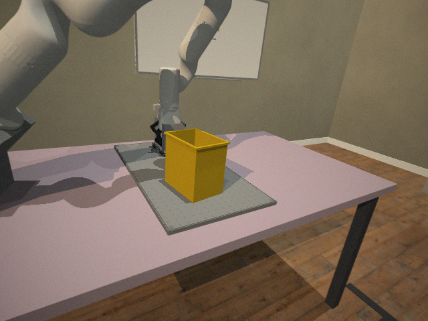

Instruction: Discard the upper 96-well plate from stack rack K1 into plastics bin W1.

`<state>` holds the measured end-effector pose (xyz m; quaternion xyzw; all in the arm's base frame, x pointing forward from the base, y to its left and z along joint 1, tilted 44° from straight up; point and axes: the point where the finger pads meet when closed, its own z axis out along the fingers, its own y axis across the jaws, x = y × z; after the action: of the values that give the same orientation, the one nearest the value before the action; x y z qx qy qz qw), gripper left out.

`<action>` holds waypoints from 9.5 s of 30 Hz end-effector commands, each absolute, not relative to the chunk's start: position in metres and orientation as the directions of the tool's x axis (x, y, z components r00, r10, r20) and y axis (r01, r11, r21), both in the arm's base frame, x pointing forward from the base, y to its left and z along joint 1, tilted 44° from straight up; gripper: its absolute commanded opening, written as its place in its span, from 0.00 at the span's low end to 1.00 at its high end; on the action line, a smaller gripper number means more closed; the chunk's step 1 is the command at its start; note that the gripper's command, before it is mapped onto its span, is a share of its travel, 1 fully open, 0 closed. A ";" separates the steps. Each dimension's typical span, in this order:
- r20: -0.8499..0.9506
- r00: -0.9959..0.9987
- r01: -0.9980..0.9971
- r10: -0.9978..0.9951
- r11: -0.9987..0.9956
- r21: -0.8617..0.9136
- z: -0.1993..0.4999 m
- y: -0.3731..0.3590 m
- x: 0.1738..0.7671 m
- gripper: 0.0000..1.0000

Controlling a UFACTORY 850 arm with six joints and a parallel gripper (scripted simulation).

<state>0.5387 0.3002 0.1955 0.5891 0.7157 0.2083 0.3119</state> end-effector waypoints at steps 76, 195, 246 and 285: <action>-0.200 -0.112 0.713 0.973 0.219 0.667 0.212 0.302 0.524 0.00; -0.200 -0.112 0.713 0.973 0.219 0.667 0.338 0.314 0.403 0.00; -0.290 -0.209 0.690 0.934 0.351 0.633 0.349 0.222 0.400 0.00; -0.291 -0.209 0.690 0.934 0.351 0.633 0.356 0.105 0.403 0.00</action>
<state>0.4024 0.1206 0.3539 0.5383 0.7539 0.1863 0.3273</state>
